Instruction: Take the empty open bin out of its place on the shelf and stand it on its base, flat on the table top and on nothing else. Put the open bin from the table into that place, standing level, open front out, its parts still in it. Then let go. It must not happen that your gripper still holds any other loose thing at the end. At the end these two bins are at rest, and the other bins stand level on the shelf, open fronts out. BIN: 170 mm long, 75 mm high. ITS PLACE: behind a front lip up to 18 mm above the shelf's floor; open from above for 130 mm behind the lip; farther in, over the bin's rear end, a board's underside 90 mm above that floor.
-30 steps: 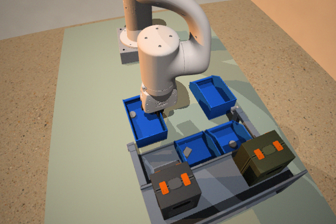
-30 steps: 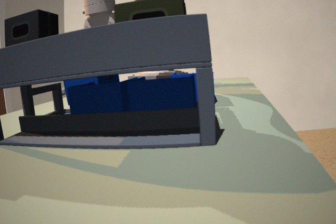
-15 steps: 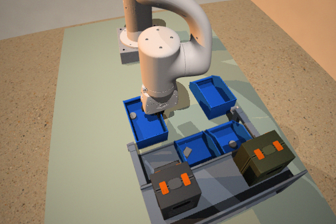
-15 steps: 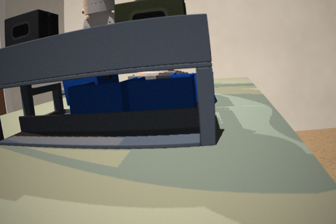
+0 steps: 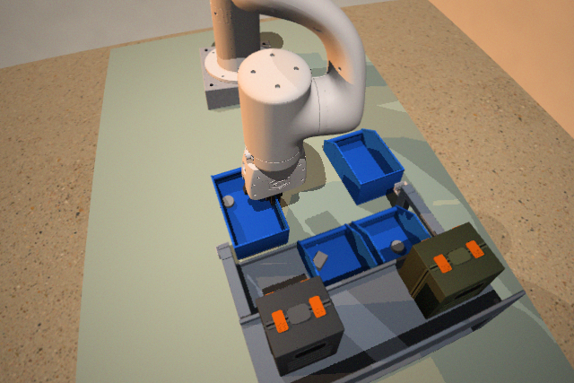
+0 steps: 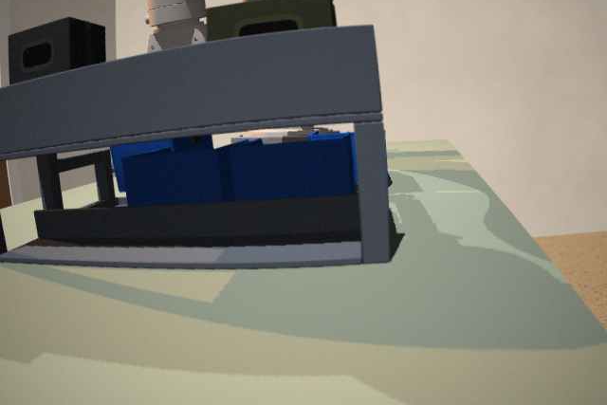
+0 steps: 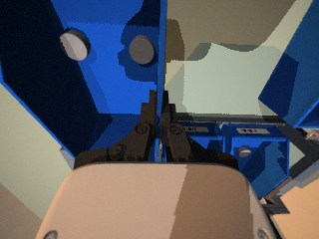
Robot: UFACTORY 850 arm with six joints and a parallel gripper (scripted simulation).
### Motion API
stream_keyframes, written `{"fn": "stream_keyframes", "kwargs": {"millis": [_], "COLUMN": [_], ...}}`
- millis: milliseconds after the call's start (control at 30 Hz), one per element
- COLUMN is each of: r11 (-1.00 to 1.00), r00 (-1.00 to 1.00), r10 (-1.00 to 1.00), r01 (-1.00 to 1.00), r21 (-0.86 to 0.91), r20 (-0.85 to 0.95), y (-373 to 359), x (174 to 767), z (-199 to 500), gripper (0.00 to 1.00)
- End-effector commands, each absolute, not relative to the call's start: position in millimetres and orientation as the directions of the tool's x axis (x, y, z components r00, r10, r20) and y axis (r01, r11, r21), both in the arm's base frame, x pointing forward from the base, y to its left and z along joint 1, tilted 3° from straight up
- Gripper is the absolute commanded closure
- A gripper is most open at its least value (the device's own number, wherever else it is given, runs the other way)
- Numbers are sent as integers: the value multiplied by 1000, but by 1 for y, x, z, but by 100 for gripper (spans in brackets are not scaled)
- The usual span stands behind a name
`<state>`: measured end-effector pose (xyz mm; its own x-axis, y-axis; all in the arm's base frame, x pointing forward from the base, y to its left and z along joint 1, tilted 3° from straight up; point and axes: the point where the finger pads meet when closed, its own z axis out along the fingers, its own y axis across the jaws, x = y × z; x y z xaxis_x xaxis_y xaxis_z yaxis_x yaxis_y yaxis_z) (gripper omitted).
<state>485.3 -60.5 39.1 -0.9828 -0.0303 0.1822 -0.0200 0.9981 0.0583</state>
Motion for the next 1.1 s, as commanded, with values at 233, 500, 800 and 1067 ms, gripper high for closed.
{"fn": "stream_keyframes", "kwargs": {"millis": [233, 500, 800, 1067], "r11": [998, 998, 998, 998], "r00": [-983, -983, -983, -983], "r10": [-30, -30, -30, -30], "r01": [-20, -20, -20, -20], "r21": [58, 58, 58, 58], "r20": [181, 181, 181, 181], "y": [-60, -60, -60, -60], "x": [496, 505, 514, 524], "z": [40, 40, 40, 40], "gripper": [100, 100, 100, 100]}}
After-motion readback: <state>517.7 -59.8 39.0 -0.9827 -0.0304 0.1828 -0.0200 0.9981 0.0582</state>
